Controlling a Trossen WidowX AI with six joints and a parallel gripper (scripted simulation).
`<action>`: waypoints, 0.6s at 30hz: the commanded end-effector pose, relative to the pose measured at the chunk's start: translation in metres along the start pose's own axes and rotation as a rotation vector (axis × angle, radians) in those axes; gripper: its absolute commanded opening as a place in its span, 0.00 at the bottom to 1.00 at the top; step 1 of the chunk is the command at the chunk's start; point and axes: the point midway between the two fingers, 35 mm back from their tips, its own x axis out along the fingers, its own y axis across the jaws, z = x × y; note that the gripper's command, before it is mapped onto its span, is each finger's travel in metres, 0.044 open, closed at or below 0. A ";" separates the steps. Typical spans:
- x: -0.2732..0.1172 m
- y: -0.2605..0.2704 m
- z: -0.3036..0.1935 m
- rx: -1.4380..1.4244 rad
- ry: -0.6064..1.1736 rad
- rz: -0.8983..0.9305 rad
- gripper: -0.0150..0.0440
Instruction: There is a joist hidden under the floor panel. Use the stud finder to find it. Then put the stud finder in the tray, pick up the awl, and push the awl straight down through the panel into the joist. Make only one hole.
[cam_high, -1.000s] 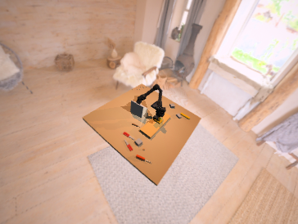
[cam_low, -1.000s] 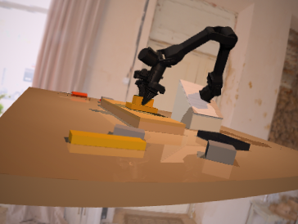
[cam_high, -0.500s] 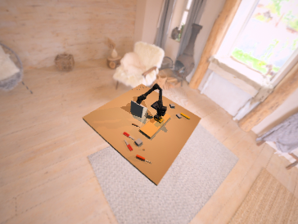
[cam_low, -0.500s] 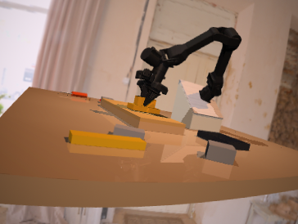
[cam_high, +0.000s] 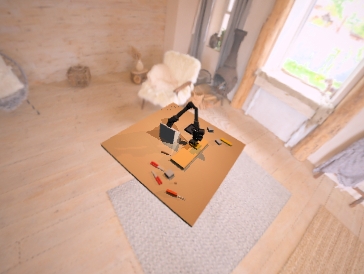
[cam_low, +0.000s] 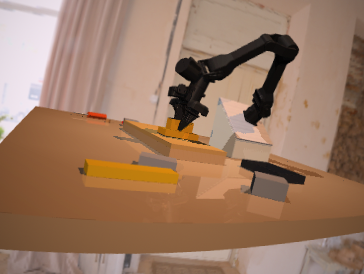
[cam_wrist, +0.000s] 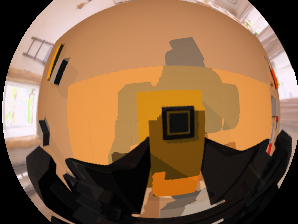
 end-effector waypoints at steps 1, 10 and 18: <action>0.001 0.010 0.000 -0.009 0.004 0.011 0.25; 0.001 0.024 0.000 -0.009 0.004 0.012 0.25; 0.000 0.035 0.000 -0.009 0.004 0.012 0.25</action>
